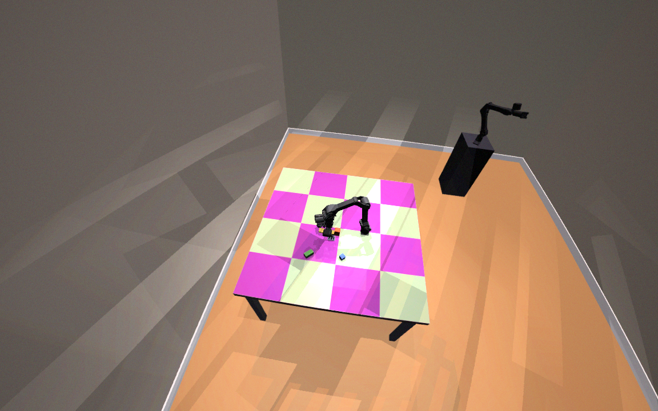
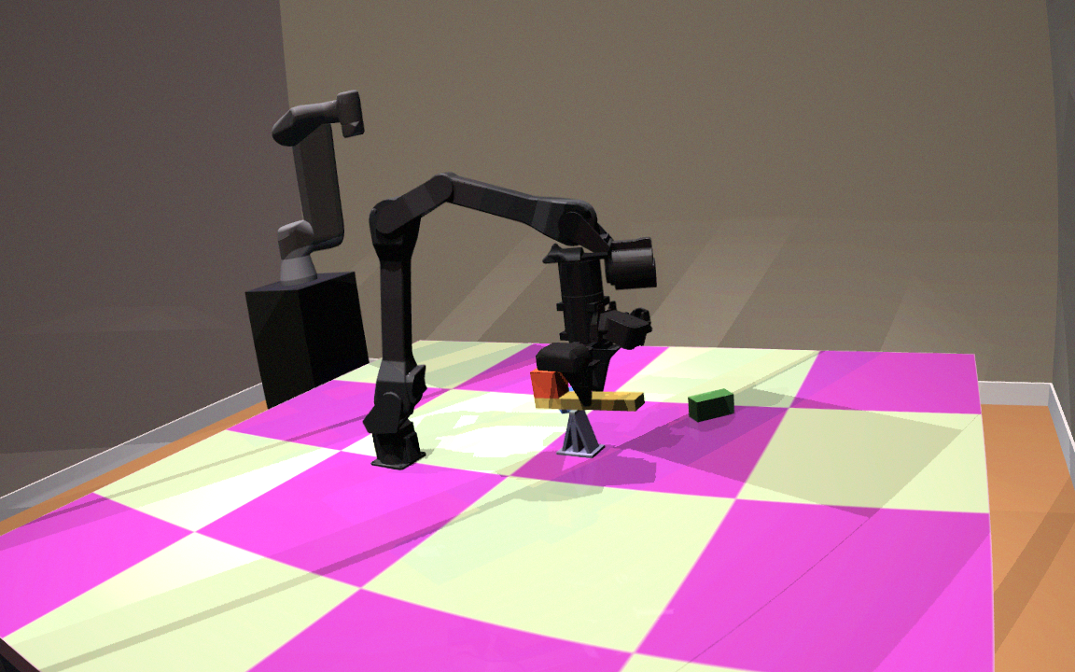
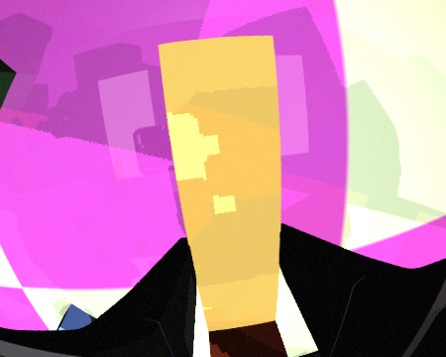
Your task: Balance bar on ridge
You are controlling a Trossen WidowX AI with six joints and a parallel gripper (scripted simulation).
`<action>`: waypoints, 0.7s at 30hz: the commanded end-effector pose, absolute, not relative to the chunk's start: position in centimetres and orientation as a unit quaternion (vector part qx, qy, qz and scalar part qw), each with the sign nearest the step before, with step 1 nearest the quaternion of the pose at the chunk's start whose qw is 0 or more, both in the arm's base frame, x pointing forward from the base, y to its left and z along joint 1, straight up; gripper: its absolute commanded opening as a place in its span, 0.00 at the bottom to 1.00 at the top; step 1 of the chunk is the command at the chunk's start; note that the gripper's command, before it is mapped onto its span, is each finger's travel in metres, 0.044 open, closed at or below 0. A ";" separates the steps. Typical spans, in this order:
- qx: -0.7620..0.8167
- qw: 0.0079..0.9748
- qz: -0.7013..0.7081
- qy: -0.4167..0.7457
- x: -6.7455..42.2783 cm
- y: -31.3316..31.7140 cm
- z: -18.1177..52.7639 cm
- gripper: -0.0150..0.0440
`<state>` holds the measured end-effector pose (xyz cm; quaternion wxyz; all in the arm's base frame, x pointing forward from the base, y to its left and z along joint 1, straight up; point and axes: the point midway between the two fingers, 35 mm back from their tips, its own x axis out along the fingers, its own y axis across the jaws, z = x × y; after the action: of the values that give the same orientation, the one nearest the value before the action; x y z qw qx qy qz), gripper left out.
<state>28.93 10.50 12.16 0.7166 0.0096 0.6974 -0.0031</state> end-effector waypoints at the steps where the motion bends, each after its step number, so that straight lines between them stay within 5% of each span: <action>1: 0.009 0.717 -0.002 0.697 29.0 10.5 12.1 0.25; 21: 0.009 0.717 -0.002 0.697 29.0 10.5 11.9 0.25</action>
<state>28.92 10.50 12.00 0.7168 0.0096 0.6972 -0.0030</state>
